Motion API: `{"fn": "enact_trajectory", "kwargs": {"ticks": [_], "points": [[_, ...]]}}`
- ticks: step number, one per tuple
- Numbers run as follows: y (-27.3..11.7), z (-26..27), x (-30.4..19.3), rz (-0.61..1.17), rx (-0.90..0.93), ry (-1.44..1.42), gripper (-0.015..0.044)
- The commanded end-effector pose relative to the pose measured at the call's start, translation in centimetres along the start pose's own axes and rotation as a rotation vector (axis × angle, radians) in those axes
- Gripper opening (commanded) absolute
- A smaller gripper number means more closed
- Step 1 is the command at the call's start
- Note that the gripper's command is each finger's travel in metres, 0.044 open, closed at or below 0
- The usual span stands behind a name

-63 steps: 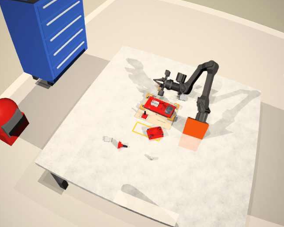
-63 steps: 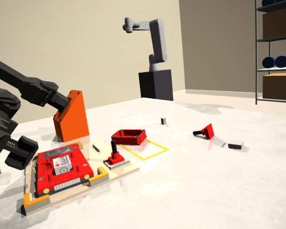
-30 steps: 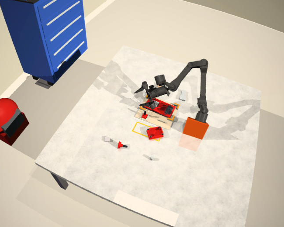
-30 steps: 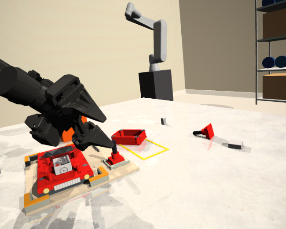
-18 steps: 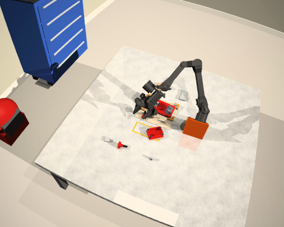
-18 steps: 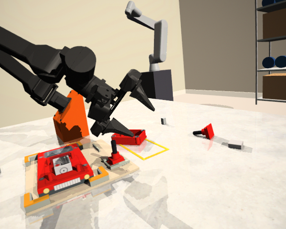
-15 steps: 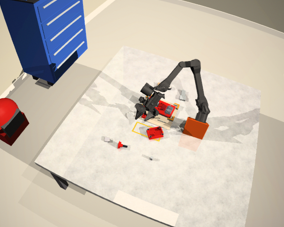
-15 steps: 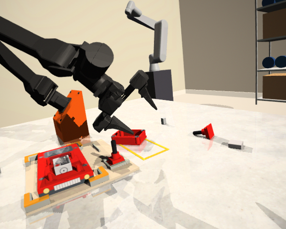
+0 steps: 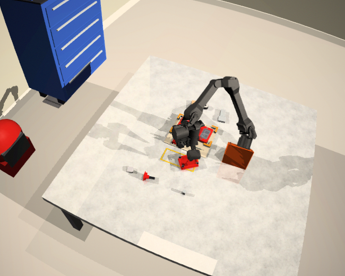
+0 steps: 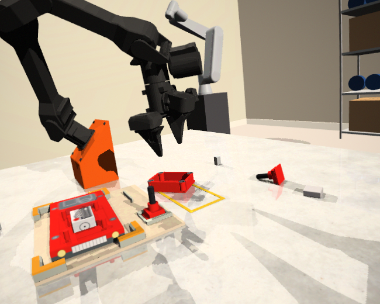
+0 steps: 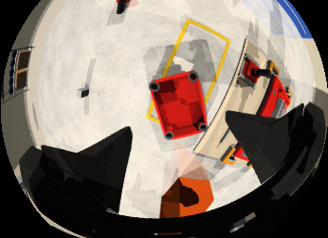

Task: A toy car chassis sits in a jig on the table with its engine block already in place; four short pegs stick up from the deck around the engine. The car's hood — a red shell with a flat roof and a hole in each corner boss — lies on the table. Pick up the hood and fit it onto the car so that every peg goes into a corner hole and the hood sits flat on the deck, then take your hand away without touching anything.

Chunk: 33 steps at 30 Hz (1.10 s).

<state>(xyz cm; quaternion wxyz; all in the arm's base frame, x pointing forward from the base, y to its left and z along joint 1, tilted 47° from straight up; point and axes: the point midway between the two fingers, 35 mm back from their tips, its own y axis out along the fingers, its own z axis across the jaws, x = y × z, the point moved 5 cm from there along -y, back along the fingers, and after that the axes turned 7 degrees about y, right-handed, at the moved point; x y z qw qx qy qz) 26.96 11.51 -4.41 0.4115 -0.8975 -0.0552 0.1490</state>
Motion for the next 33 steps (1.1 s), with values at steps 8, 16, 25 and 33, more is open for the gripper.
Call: {"fn": "enact_trajectory", "kwargs": {"ticks": [8,16,25,33], "points": [[-0.3,0.1,-0.4,0.033,-0.079,-0.126,0.0440],[0.0,-0.1,-0.4,0.033,-0.079,-0.126,0.0440],[0.5,-0.1,-0.3,0.033,-0.079,-0.126,0.0440],[1.0,-0.2,-0.3,0.033,-0.079,-0.126,0.0440]]}}
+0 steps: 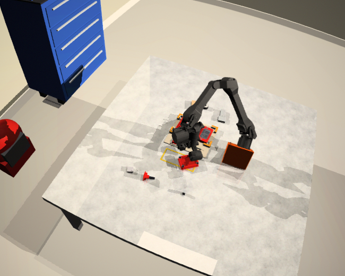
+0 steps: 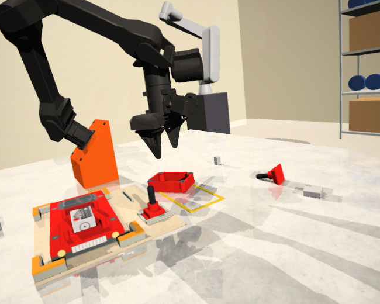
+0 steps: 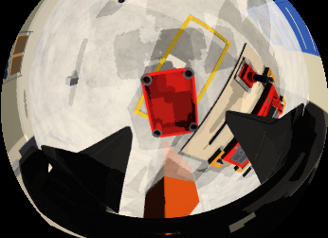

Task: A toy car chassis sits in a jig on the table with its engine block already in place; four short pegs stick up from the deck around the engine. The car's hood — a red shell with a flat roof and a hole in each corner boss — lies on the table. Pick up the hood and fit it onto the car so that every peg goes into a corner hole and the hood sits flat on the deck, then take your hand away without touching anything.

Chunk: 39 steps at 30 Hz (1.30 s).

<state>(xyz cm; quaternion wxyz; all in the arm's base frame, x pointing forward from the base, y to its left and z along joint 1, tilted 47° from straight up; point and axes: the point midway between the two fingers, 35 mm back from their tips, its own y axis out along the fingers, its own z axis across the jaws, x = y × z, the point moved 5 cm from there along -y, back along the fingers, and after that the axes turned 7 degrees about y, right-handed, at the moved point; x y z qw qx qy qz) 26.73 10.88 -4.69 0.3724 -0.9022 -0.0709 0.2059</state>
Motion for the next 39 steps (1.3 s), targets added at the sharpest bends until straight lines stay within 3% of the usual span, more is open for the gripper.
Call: {"fn": "enact_trajectory", "kwargs": {"ticks": [1,39], "points": [[0.4,0.1,0.0,0.002,-0.006,-0.008,0.0440],[2.7,0.1,0.0,0.002,-0.007,-0.008,0.0440]]}}
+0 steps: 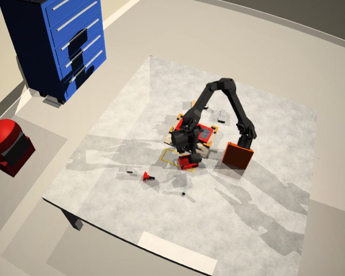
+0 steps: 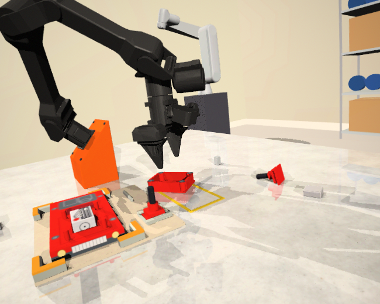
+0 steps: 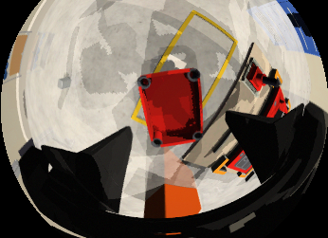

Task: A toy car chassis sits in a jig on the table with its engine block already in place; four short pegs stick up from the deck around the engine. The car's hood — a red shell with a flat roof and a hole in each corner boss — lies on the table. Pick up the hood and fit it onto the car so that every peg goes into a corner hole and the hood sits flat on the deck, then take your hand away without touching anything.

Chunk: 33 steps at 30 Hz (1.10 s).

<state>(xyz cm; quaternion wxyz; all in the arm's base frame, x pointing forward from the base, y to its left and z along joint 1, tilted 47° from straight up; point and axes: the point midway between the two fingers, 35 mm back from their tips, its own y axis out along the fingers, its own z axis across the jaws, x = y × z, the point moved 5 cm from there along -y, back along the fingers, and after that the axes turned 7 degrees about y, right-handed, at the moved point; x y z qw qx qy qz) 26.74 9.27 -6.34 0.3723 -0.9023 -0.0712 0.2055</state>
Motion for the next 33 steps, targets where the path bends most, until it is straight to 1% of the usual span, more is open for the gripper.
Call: {"fn": "enact_trajectory", "kwargs": {"ticks": [1,33], "points": [[0.4,0.1,0.0,0.003,-0.006,-0.009,0.0440],[2.3,0.2,-0.2,0.004,-0.008,-0.008,0.0440]]}}
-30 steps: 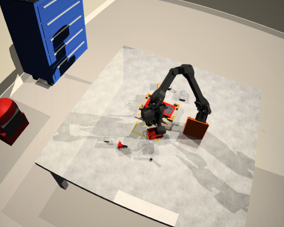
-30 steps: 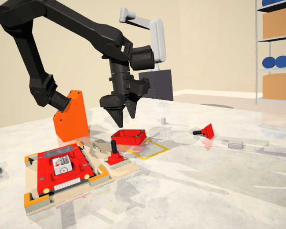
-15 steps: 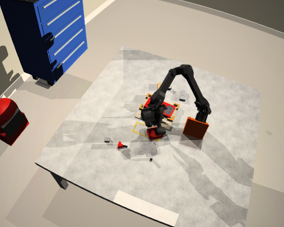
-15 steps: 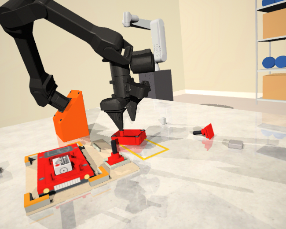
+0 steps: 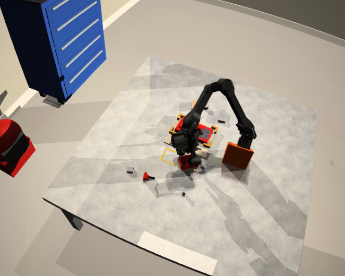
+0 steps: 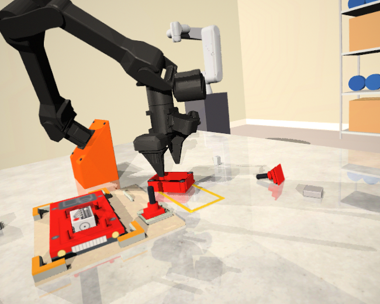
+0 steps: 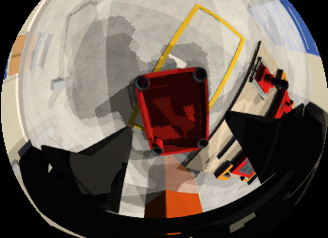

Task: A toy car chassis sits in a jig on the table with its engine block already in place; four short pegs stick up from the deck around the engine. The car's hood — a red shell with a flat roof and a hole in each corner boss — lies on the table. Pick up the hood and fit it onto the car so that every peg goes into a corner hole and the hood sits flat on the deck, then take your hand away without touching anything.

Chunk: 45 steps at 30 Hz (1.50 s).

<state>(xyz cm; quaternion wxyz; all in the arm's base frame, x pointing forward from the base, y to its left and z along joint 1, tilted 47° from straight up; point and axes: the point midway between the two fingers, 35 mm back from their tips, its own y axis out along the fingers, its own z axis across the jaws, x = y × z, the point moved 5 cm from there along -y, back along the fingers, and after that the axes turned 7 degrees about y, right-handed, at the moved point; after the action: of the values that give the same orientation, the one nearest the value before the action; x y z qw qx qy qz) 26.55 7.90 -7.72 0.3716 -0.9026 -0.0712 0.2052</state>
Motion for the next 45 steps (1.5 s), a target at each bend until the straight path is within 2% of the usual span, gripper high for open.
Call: {"fn": "enact_trajectory", "kwargs": {"ticks": [1,45], "points": [[0.4,0.1,-0.1,0.004,-0.006,-0.009,0.0440],[2.5,0.1,-0.2,0.004,-0.007,-0.009,0.0440]]}}
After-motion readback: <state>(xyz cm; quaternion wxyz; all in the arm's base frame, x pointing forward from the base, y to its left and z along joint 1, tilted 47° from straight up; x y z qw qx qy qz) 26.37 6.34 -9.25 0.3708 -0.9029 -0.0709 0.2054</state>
